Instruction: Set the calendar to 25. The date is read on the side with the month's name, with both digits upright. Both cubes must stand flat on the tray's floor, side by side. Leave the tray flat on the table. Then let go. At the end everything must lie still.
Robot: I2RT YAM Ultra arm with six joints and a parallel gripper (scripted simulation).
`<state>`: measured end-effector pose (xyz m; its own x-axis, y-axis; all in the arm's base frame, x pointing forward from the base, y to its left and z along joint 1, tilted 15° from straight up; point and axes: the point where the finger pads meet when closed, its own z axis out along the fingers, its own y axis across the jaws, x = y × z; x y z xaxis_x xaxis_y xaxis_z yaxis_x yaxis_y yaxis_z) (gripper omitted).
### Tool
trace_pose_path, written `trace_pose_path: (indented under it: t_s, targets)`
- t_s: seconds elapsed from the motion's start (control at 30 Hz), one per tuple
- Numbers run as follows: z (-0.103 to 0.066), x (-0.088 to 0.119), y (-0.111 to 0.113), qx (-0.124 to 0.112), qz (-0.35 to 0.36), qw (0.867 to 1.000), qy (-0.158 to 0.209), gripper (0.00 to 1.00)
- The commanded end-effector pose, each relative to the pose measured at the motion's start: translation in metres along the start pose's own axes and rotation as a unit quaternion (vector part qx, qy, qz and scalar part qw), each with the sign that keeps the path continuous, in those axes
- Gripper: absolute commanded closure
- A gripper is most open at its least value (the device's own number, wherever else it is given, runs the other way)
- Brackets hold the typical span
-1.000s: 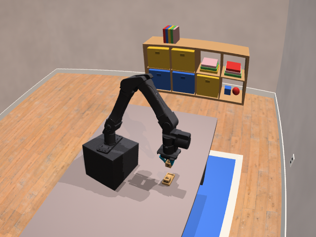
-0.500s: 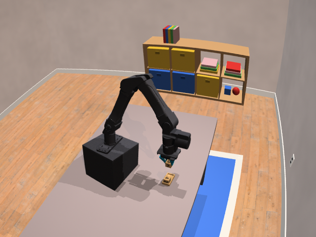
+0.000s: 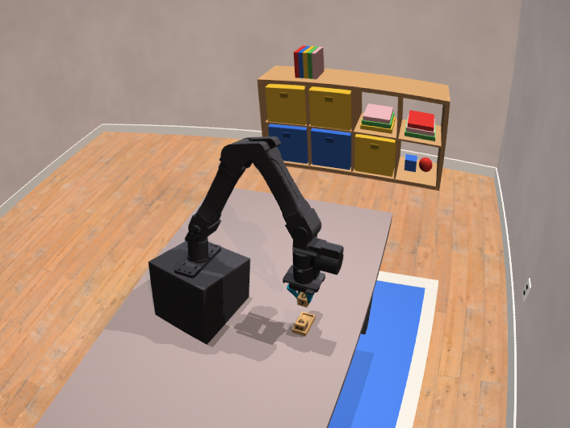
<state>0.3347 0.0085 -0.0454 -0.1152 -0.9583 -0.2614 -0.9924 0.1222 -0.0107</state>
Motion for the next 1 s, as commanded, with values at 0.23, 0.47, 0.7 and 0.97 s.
trace_pose_path:
  t_s: [0.23, 0.47, 0.7, 0.97]
  targets:
    - [0.021, 0.001, -0.008, 0.014, 0.0, 1.0, 0.0, 0.73]
    - [0.036, 0.001, -0.008, 0.014, 0.0, 1.0, -0.001, 0.73]
    - [0.039, 0.001, -0.008, 0.014, 0.0, 1.0, -0.001, 0.73]
    - [0.039, 0.001, -0.008, 0.014, 0.0, 1.0, -0.001, 0.73]
